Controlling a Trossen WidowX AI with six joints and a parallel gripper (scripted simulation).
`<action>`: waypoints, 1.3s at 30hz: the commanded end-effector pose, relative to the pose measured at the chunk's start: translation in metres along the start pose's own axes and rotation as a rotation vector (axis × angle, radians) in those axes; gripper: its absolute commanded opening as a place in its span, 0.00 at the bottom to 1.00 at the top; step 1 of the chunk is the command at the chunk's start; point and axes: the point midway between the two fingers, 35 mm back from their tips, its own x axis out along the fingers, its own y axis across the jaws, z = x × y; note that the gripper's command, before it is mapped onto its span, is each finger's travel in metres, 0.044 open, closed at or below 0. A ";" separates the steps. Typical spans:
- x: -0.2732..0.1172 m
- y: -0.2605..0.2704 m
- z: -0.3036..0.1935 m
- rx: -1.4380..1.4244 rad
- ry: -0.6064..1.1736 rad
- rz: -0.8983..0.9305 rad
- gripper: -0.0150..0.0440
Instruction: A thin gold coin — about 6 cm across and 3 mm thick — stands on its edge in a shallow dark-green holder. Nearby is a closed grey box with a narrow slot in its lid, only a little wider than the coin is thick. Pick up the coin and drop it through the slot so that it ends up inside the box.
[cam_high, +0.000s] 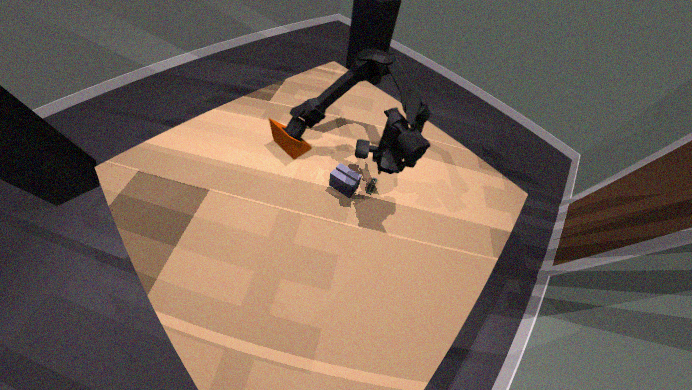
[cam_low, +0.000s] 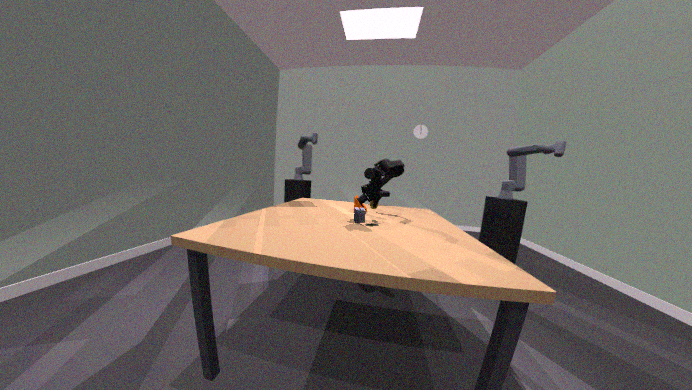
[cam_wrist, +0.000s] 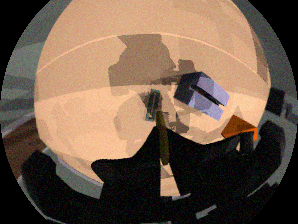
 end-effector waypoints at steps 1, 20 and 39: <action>0.000 0.000 0.000 -0.127 0.000 -0.004 0.25; -0.001 0.005 -0.001 -0.779 0.002 -0.004 0.25; -0.002 -0.002 0.002 -1.104 0.001 -0.006 0.25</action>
